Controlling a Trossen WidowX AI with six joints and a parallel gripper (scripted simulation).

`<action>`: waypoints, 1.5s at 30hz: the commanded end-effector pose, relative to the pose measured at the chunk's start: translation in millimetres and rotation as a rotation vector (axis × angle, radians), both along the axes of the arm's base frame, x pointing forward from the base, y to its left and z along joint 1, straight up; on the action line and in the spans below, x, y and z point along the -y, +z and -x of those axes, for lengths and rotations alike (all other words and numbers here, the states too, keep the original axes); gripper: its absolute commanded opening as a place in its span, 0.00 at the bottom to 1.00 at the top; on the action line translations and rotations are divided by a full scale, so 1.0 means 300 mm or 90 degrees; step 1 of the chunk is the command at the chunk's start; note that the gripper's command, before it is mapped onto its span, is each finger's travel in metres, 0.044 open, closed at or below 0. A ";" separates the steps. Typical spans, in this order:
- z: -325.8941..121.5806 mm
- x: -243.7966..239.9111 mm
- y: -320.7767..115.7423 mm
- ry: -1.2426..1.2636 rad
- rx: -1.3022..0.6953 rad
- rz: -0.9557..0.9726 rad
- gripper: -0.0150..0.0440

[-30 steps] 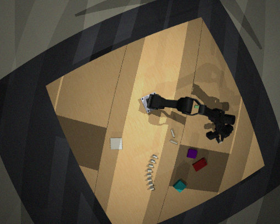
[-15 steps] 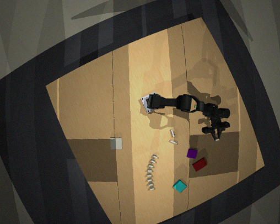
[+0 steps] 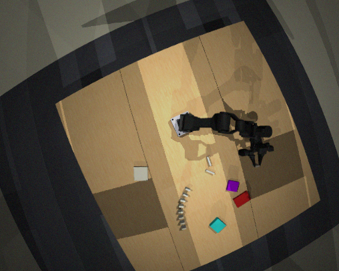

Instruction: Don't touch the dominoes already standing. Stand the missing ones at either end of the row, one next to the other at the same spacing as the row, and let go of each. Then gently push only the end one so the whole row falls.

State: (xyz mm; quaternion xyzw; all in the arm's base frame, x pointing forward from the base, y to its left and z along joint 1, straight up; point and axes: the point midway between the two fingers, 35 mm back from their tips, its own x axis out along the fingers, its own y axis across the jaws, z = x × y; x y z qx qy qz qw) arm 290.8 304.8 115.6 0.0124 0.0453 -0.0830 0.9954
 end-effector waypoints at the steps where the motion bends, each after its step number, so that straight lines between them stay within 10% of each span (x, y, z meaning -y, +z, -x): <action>1: 0.005 0.008 0.015 -0.004 0.005 -0.004 0.44; 45: -0.019 0.006 -0.355 -0.002 0.003 -0.002 0.44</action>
